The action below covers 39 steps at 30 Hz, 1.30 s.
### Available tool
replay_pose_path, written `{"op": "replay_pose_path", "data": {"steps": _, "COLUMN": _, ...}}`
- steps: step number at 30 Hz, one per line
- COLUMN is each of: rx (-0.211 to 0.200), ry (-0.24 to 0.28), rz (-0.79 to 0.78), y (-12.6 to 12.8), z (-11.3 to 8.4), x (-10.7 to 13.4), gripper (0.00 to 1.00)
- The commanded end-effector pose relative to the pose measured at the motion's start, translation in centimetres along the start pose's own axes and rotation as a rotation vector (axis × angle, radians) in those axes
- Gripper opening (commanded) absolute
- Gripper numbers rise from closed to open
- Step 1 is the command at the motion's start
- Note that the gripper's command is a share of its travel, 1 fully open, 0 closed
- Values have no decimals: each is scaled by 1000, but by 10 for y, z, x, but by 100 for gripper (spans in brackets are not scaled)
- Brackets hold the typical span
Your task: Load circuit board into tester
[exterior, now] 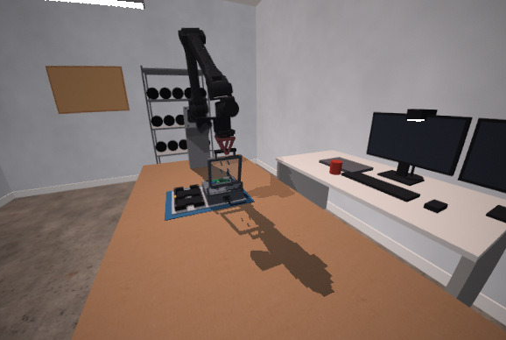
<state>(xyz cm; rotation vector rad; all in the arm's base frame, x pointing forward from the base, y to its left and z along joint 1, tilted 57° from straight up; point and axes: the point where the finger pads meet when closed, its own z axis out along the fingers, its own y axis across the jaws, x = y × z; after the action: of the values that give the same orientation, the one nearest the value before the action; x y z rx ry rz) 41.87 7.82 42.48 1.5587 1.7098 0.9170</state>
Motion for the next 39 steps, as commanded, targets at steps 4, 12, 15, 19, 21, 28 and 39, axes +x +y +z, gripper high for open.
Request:
{"op": "replay_pose_path", "data": {"steps": 4, "rx": -19, "ry": -13, "rz": -5, "y": 5, "z": -2, "x": -8, "gripper": 48}}
{"op": "replay_pose_path", "data": {"steps": 12, "rx": -23, "ry": -13, "rz": -5, "y": 5, "z": -4, "x": -8, "gripper": 48}}
{"op": "replay_pose_path", "data": {"steps": 15, "rx": -24, "ry": -13, "rz": -5, "y": 5, "z": -4, "x": -8, "gripper": 48}}
{"op": "replay_pose_path", "data": {"steps": 19, "rx": -24, "ry": -12, "rz": -5, "y": 5, "z": -4, "x": -8, "gripper": 48}}
{"op": "replay_pose_path", "data": {"steps": 21, "rx": -25, "ry": -12, "rz": -5, "y": 5, "z": -4, "x": -8, "gripper": 48}}
{"op": "replay_pose_path", "data": {"steps": 28, "rx": -25, "ry": -12, "rz": -5, "y": 5, "z": -5, "x": -8, "gripper": 48}}
{"op": "replay_pose_path", "data": {"steps": 39, "rx": -25, "ry": -12, "rz": -5, "y": 5, "z": -5, "x": -8, "gripper": 48}}
